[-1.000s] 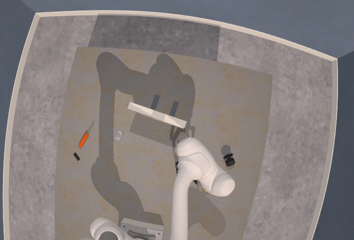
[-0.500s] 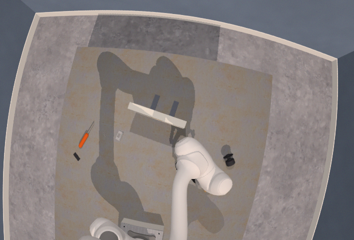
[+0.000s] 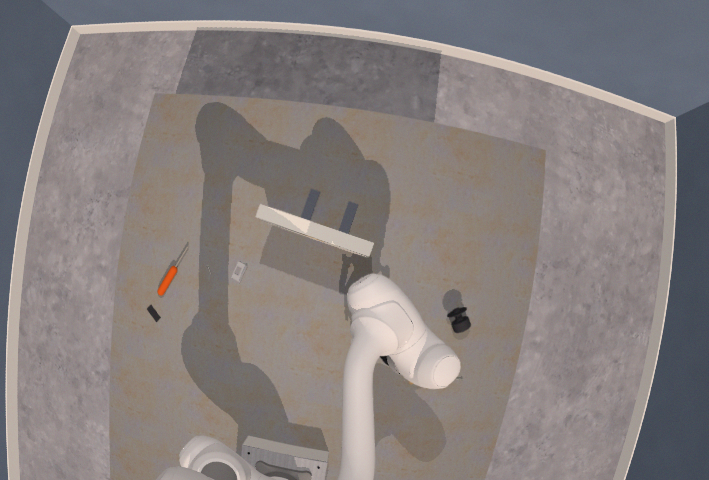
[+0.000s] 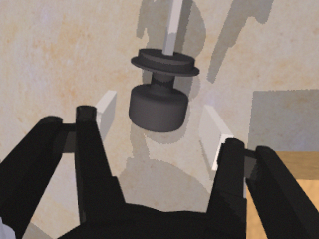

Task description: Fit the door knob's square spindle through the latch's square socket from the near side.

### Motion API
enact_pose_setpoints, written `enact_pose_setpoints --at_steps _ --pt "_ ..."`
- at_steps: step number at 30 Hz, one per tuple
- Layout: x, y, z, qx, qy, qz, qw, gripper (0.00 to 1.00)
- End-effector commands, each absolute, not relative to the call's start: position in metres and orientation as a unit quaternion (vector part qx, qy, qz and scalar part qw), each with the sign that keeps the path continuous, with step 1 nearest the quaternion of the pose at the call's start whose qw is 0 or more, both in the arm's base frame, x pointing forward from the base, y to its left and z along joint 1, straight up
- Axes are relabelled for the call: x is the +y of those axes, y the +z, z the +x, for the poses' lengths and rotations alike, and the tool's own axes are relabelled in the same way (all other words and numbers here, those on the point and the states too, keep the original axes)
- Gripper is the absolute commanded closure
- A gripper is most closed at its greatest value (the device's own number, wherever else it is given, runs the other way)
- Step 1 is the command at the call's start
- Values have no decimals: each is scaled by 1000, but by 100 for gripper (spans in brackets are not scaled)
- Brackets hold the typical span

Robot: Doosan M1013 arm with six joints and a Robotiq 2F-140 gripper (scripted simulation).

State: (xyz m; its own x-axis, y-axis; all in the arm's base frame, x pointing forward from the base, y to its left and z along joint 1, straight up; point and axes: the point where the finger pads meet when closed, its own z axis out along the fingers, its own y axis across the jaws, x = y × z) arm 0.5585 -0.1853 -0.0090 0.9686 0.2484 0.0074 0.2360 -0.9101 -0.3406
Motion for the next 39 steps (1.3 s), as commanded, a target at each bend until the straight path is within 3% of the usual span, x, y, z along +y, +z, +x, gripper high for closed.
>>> enact_pose_setpoints --at_steps 1,34,35,39 --pt "-184 -13 558 -124 18 -977 172 43" --pt "-176 -35 556 -124 18 -977 172 43" --pt "-176 -35 556 -124 18 -977 172 58" --pt "-176 -35 556 -124 18 -977 172 58"
